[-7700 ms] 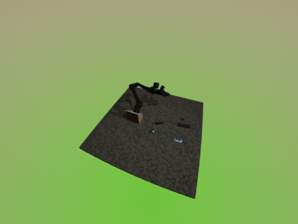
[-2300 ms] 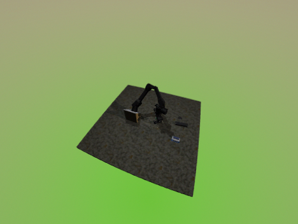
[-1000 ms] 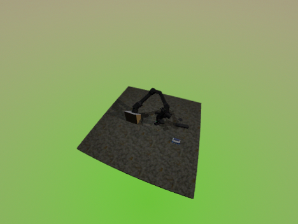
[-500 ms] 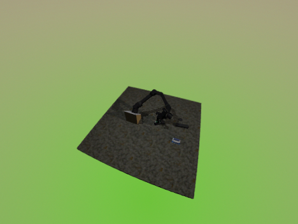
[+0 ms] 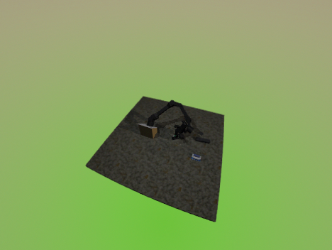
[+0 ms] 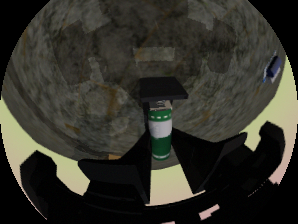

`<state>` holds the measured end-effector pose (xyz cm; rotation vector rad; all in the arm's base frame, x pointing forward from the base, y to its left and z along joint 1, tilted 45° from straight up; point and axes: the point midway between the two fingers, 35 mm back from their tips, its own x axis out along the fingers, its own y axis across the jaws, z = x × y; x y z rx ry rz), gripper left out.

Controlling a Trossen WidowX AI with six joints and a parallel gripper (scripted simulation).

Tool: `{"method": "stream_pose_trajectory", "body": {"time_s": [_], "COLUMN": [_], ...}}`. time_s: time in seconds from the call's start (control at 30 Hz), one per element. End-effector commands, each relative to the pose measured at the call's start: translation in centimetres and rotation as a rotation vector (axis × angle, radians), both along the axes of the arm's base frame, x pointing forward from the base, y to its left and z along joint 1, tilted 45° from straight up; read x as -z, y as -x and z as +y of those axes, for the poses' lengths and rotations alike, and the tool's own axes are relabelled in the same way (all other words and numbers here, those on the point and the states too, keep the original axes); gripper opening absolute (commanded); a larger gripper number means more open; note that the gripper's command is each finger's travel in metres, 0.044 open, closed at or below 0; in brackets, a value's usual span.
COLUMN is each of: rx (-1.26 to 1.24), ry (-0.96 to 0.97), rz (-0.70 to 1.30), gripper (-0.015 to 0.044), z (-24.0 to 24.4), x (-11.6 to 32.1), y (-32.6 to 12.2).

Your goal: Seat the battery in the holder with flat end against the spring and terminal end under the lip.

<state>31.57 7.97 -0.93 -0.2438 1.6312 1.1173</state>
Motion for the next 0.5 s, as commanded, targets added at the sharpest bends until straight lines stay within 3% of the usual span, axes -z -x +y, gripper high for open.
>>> {"method": "stream_pose_trajectory", "body": {"time_s": [0.0,0.47], "rx": [0.0,-0.002], "ry": [0.002,0.005], "rz": [0.004,0.005], "gripper": [0.0083,0.0083], "z": [0.28,0.77], "x": [0.07,-0.33], "y": [-0.33,-1.06]}}
